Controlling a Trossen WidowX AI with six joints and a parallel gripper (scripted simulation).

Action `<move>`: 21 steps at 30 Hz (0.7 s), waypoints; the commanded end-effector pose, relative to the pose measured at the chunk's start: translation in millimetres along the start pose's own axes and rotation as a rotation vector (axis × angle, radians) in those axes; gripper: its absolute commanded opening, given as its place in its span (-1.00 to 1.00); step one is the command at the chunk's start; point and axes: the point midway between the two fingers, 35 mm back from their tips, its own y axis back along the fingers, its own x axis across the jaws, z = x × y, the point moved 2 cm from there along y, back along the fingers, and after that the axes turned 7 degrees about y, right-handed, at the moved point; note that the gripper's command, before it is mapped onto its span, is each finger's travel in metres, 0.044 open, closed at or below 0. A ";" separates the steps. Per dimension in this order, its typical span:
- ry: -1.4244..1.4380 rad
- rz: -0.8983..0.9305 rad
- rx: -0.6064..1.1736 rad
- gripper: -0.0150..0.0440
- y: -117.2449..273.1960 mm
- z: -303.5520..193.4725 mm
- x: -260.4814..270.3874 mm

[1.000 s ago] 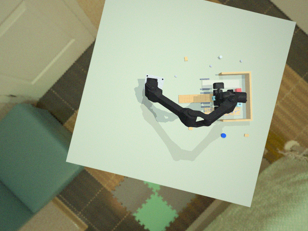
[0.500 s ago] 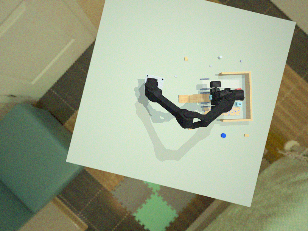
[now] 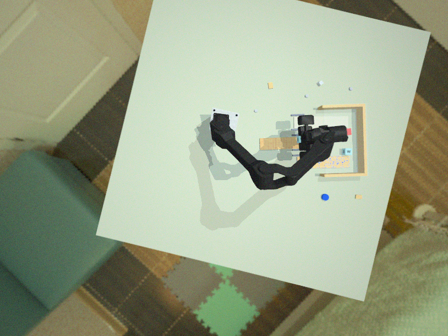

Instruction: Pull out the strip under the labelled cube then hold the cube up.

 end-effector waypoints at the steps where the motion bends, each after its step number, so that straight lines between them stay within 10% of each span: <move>1: -0.001 0.005 0.000 -0.49 1.2 -13.1 7.3; 21: 0.002 0.007 0.001 -0.49 14.5 -57.6 26.0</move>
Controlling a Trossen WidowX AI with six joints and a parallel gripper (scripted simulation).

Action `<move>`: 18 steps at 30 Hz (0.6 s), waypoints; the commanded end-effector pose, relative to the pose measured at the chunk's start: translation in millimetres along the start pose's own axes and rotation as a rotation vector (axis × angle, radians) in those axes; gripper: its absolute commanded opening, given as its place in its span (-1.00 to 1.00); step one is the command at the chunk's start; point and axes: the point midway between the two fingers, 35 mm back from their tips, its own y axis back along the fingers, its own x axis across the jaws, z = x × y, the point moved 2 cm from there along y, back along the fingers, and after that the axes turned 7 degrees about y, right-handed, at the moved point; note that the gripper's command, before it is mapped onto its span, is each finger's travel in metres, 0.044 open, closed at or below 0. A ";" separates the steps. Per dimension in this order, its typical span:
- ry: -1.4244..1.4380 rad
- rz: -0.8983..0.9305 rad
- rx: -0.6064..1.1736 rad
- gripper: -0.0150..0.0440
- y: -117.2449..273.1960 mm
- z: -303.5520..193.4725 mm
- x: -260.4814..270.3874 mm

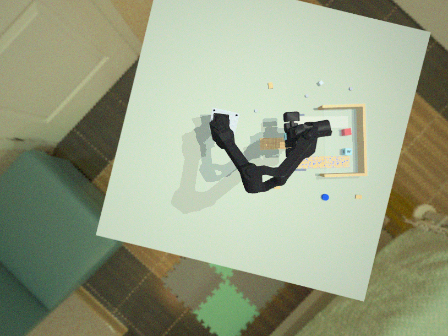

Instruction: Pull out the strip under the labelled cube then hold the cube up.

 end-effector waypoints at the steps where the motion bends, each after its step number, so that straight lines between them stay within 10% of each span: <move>1: -0.003 0.004 -0.007 -0.49 18.4 -1.2 1.8; 18: -0.003 0.005 -0.007 -0.49 33.4 -1.8 1.8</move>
